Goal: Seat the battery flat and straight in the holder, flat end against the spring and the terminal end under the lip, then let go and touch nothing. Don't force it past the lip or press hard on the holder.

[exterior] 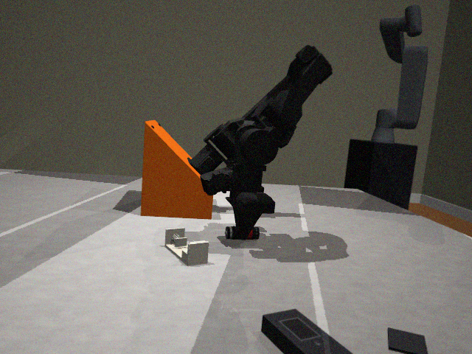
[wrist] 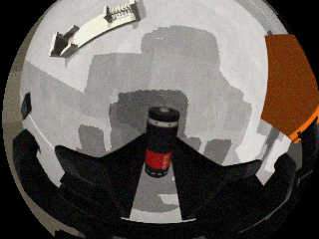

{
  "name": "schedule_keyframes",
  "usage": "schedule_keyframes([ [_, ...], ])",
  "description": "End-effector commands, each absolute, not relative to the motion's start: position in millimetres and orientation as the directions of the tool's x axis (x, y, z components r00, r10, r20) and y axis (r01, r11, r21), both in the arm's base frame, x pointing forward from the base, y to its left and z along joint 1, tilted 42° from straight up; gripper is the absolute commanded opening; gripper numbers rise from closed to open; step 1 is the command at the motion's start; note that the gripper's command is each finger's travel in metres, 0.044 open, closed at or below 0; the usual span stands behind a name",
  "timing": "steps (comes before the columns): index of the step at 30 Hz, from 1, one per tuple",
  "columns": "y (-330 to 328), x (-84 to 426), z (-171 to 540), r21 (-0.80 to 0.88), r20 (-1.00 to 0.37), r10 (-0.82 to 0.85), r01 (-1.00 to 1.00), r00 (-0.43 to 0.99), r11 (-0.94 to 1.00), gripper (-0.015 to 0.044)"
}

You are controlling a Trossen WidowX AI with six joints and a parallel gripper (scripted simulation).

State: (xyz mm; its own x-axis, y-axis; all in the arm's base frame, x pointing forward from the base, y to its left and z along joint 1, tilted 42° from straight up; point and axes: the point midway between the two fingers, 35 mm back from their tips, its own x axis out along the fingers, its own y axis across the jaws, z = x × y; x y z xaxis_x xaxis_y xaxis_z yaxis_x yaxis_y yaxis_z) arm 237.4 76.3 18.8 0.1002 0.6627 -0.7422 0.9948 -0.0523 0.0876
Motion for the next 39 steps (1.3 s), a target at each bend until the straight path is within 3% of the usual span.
schedule_keyframes([
  [1,65,238,31,0.092,-0.741,0.664,0.994,0.104,-0.054,0.0084],
  [11,44,234,55,0.096,-0.740,0.664,0.994,0.104,-0.048,0.0084],
  [20,26,253,51,0.321,-0.743,0.660,0.923,0.106,0.212,0.0084],
  [39,-20,292,33,0.644,-0.746,0.656,0.368,0.111,0.671,0.0084],
])
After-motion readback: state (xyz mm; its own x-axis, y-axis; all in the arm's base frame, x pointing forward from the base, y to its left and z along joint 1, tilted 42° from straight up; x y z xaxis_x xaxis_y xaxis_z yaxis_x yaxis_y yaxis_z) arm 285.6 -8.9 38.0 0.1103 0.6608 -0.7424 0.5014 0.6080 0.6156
